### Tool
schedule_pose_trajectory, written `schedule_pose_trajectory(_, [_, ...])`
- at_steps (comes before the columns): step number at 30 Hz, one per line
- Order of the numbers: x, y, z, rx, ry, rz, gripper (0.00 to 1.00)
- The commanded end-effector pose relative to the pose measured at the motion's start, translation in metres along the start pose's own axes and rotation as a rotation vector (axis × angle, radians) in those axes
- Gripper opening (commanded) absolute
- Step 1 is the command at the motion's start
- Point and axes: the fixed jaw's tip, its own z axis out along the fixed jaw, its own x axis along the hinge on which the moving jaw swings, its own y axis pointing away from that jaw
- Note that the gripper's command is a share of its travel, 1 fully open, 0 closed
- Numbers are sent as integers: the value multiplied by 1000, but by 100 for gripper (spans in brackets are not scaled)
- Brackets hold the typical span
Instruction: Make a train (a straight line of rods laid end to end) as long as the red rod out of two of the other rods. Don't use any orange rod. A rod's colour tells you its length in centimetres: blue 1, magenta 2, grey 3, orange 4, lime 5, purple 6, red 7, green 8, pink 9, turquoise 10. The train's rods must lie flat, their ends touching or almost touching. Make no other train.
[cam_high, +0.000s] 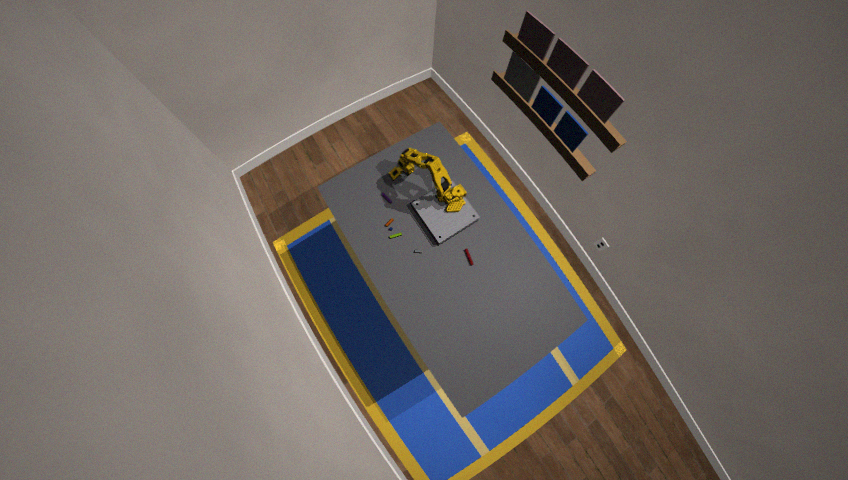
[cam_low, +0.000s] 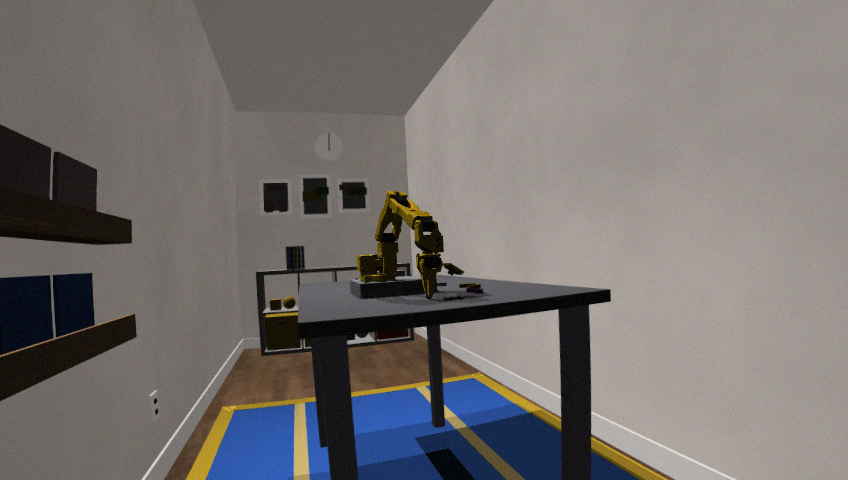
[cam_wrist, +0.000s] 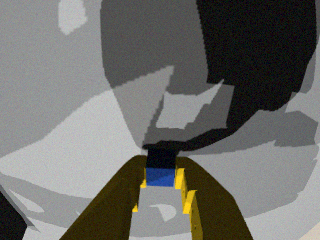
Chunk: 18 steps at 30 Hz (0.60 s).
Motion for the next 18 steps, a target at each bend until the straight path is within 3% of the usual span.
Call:
schedule_pose_trajectory(1, [-1,3,3,-11,1,3,0])
schedule_pose_trajectory(18, [-1,3,3,-11,1,3,6])
